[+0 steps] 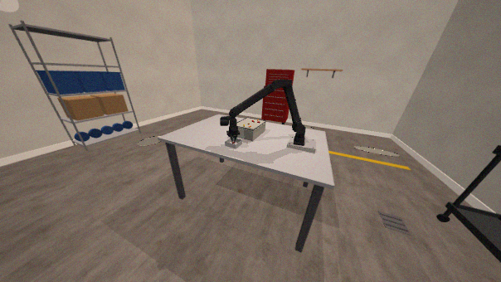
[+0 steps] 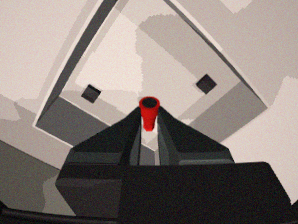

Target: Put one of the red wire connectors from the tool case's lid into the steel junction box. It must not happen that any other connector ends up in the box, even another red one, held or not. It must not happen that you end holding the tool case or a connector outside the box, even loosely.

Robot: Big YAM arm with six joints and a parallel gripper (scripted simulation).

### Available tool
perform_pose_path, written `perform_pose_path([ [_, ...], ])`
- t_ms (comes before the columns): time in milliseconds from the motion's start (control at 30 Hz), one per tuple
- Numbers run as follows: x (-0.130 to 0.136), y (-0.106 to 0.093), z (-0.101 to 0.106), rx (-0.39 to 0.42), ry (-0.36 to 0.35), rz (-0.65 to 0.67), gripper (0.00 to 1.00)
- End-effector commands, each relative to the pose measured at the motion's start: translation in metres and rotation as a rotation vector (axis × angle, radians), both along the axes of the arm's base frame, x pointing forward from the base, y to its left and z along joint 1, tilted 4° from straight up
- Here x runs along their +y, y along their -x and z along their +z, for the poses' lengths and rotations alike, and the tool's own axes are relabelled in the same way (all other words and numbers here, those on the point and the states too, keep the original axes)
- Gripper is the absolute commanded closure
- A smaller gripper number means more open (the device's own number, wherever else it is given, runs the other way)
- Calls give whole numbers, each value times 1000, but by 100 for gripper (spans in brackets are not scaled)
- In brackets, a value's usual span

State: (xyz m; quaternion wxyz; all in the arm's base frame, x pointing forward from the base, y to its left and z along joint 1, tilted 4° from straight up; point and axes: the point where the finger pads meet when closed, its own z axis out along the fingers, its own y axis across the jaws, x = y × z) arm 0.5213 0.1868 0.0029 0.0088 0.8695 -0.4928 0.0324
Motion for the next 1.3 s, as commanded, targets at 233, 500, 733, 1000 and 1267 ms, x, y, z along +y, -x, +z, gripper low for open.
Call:
perform_pose_path([
  [233,-3,-3,-11,2,3,3,90],
  [500,-3,-3,-11,1,3,3,90],
  [733,-3,-3,-11,1,3,3,71],
  [1000,-2,-3,-11,1,3,3,71],
  [1267,-2,-3,-11,1,3,3,71],
])
